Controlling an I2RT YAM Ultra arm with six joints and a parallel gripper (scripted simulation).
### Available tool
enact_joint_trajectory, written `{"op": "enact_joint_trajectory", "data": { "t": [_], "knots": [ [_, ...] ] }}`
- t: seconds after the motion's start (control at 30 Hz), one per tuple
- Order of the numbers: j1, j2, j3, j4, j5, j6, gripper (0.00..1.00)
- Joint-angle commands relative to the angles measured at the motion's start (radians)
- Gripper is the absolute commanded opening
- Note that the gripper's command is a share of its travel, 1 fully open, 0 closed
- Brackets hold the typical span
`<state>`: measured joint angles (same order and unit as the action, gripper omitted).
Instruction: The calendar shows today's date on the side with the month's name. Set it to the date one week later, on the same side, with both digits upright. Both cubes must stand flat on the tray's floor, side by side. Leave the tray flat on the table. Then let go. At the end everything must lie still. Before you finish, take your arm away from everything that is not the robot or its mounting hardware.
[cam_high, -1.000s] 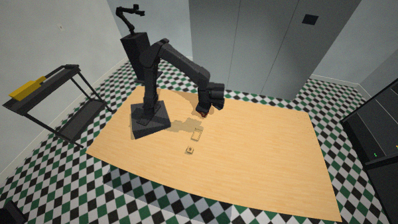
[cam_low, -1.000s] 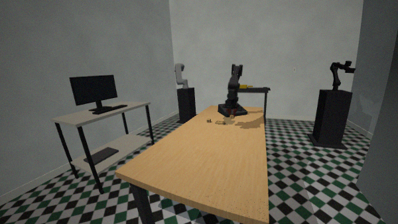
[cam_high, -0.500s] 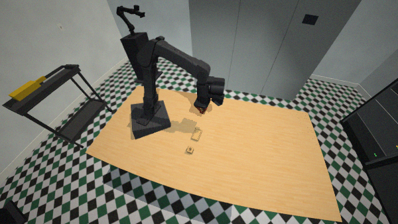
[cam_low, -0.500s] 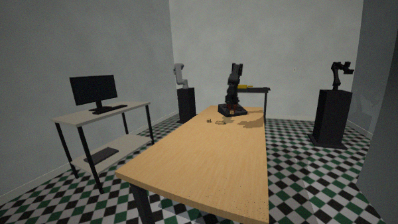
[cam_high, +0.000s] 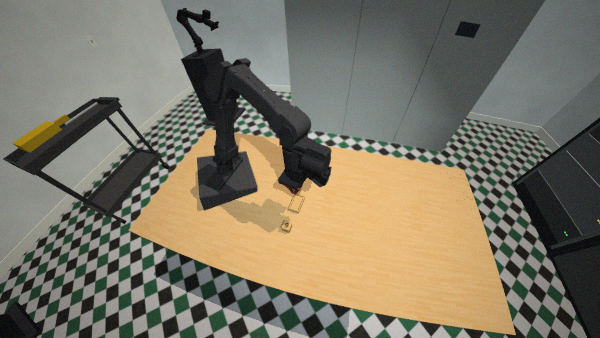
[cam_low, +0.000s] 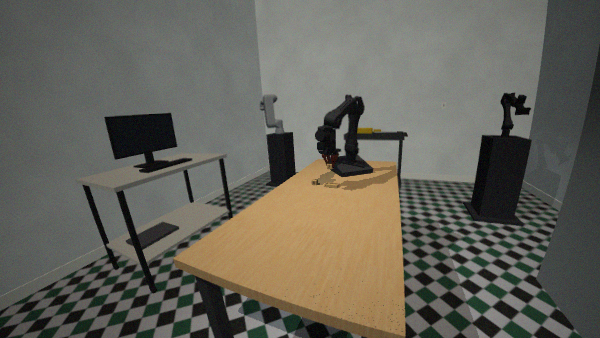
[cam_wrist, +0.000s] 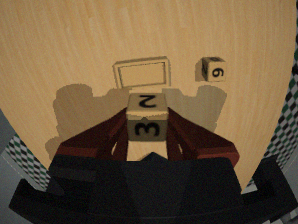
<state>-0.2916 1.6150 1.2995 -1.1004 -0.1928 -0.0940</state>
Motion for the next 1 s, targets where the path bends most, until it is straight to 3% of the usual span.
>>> {"op": "enact_joint_trajectory", "data": {
  "t": [0.0, 0.73, 0.97],
  "knots": [
    [-0.054, -0.007, 0.004, -0.019, -0.028, -0.153, 0.26],
    [-0.052, -0.004, -0.01, -0.001, -0.027, -0.152, 0.26],
    [-0.039, 0.013, -0.058, 0.066, -0.026, -0.139, 0.26]
  ]
}}
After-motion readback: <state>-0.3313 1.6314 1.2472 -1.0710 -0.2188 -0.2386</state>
